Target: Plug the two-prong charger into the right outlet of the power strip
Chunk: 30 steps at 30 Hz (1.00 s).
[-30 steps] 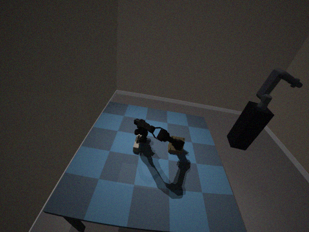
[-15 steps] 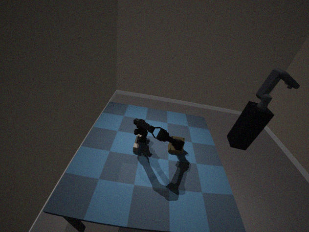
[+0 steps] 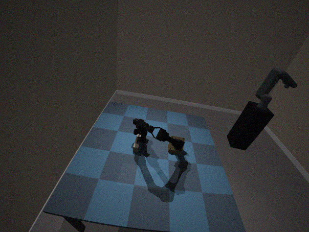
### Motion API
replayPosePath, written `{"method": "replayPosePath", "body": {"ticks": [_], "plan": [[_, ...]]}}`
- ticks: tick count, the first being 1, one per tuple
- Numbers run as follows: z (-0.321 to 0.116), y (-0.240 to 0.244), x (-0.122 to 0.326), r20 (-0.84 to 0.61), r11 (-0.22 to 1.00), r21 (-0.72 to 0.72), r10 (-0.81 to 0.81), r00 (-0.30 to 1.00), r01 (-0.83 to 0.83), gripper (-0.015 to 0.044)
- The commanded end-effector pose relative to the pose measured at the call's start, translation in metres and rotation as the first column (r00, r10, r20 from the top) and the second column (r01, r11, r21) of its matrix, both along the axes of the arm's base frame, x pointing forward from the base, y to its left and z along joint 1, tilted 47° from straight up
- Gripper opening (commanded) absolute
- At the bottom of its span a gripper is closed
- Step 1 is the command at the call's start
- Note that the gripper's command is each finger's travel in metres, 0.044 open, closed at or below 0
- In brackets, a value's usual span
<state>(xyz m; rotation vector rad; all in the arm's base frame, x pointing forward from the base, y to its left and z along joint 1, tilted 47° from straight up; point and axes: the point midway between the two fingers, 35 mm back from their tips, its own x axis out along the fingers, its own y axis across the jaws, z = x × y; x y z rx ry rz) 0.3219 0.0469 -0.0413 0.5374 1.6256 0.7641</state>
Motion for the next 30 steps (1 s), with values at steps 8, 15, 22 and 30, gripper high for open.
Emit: {"method": "replayPosePath", "body": {"ticks": [8, 15, 22, 30], "plan": [[0.0005, 0.0012, 0.0093, 0.034, 1.0, 0.0, -0.001, 0.999, 0.001, 0.0], [0.0006, 0.0011, 0.0083, 0.034, 1.0, 0.0, -0.001, 0.999, 0.001, 0.0], [0.0007, 0.001, 0.0074, 0.034, 1.0, 0.0, -0.001, 0.999, 0.001, 0.0], [0.0009, 0.0007, 0.0064, 0.034, 1.0, 0.0, -0.001, 0.999, 0.001, 0.0]]}}
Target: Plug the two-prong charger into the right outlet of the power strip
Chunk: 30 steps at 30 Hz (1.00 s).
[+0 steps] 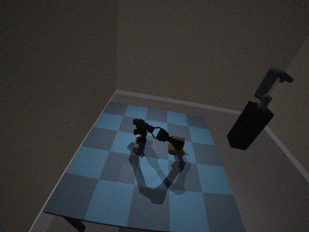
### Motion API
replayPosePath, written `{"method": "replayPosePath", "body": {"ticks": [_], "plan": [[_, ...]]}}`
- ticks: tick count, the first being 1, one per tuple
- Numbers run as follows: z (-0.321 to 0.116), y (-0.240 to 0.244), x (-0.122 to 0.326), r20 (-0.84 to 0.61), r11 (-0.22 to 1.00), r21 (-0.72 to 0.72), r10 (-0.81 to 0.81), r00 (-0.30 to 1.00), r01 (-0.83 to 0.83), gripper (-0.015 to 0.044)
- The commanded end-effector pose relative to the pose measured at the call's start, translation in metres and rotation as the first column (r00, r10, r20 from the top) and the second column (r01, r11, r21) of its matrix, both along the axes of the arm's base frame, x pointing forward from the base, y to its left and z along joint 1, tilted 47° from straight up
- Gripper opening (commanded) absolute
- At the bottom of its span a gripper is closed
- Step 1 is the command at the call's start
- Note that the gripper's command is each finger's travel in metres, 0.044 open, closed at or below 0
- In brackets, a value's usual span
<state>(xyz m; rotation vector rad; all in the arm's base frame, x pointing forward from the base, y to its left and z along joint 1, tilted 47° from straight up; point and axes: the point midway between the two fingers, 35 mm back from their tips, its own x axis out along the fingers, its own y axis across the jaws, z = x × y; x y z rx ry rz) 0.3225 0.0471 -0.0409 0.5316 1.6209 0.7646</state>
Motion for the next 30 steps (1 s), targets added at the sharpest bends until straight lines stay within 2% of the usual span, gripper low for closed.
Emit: {"method": "replayPosePath", "body": {"ticks": [1, 30], "plan": [[0.0005, 0.0005, 0.0057, 0.027, 1.0, 0.002, -0.002, 1.0, 0.002, 0.0], [0.0013, 0.0, 0.0036, 0.027, 1.0, 0.002, -0.002, 1.0, 0.002, 0.0]]}}
